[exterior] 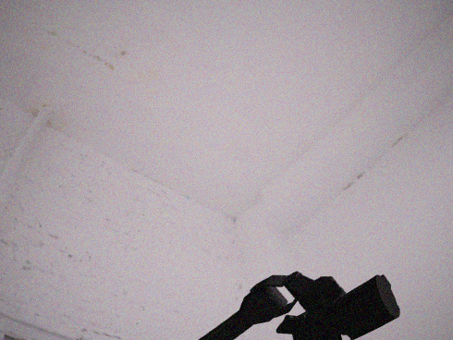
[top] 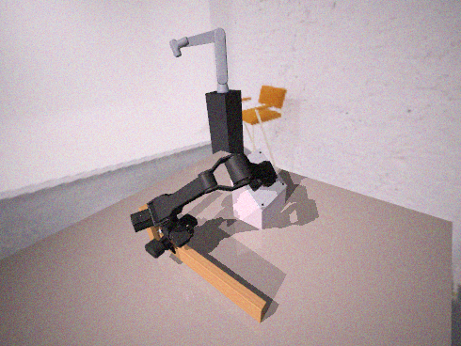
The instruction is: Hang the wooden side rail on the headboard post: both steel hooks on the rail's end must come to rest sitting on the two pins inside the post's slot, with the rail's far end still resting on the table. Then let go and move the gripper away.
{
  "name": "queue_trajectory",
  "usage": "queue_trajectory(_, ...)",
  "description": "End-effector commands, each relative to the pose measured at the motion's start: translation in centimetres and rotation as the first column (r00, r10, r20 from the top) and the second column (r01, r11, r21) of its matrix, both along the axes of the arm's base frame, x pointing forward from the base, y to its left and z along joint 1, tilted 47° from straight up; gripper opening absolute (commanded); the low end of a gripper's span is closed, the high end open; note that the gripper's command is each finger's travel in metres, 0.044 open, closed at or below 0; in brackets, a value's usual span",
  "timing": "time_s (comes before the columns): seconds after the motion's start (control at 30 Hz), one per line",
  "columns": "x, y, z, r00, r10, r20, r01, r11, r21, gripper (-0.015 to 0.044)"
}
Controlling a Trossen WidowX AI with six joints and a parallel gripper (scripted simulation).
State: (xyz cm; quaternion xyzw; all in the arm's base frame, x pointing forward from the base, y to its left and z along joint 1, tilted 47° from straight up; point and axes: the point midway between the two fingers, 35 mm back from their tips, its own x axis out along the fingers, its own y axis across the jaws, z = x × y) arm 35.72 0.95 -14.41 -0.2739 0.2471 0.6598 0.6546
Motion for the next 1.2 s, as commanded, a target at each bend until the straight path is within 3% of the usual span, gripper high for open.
queue_trajectory(0.0, 0.10, -0.48, -0.03, 1.000, -0.006, 0.006, 0.006, 1.000, -0.005, 0.0000)
queue_trajectory(1.17, 0.37, -0.84, -0.08, 1.000, -0.006, 0.007, 0.006, 1.000, -0.005, 0.0000)
